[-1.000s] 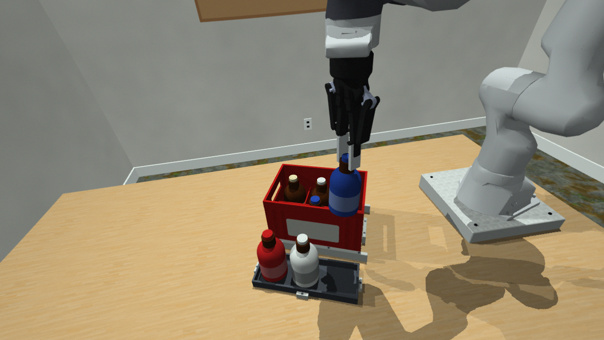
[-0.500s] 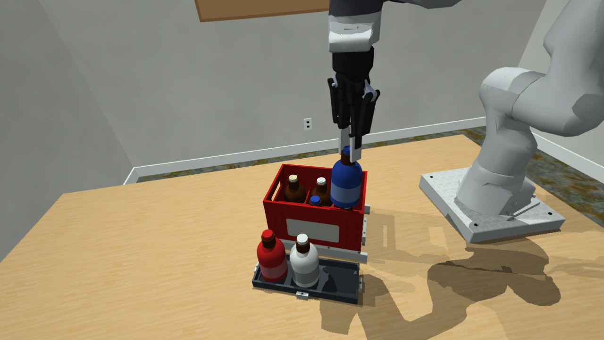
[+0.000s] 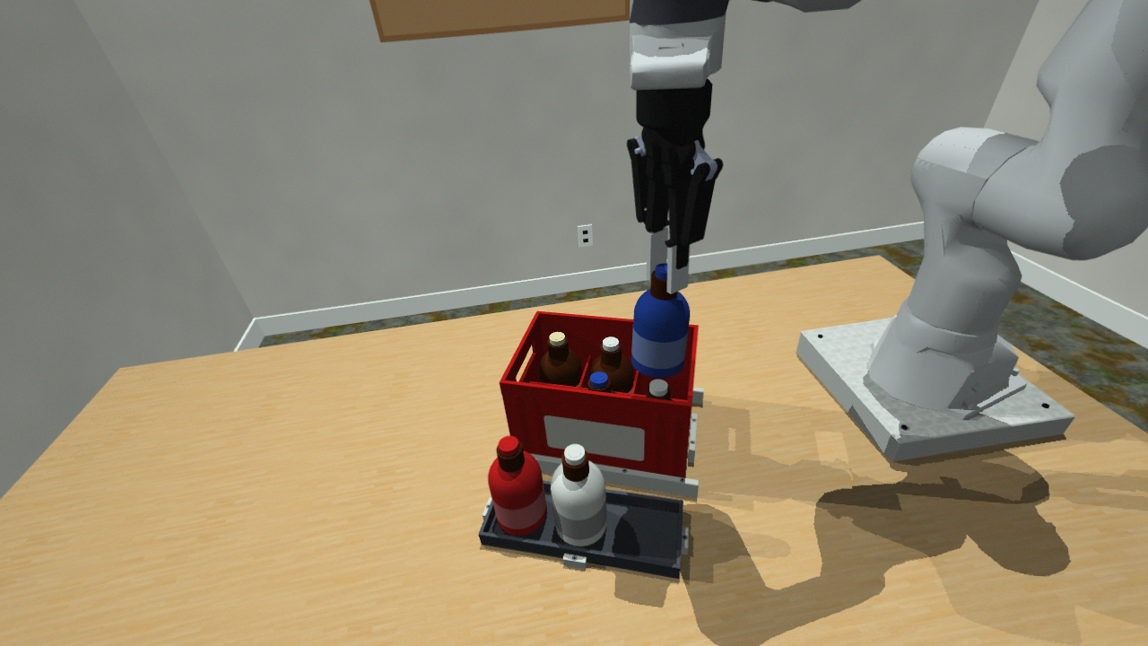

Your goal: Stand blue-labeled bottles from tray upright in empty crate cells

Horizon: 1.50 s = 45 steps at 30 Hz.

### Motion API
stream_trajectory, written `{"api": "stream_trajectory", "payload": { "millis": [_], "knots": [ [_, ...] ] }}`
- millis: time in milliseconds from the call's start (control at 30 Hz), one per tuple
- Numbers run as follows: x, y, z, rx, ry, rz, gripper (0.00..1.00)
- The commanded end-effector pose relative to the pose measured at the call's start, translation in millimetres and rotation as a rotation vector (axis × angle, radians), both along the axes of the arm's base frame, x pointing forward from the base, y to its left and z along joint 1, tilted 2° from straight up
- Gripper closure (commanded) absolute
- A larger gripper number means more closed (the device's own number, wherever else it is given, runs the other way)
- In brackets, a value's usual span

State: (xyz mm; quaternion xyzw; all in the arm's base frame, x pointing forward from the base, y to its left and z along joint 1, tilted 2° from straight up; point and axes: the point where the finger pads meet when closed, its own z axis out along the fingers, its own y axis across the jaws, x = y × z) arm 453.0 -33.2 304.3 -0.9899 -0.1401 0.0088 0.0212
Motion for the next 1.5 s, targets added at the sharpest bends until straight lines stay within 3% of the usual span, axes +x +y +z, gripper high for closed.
{"api": "stream_trajectory", "payload": {
  "millis": [0,733,1467],
  "knots": [
    [-1.6,-10,4.3,-0.003,-0.015,0.023,1.00],
    [-21.5,-46,3.2,-0.003,-0.015,0.023,1.00],
    [-29.7,-60,2.7,-0.003,-0.015,0.023,1.00]
  ]
}}
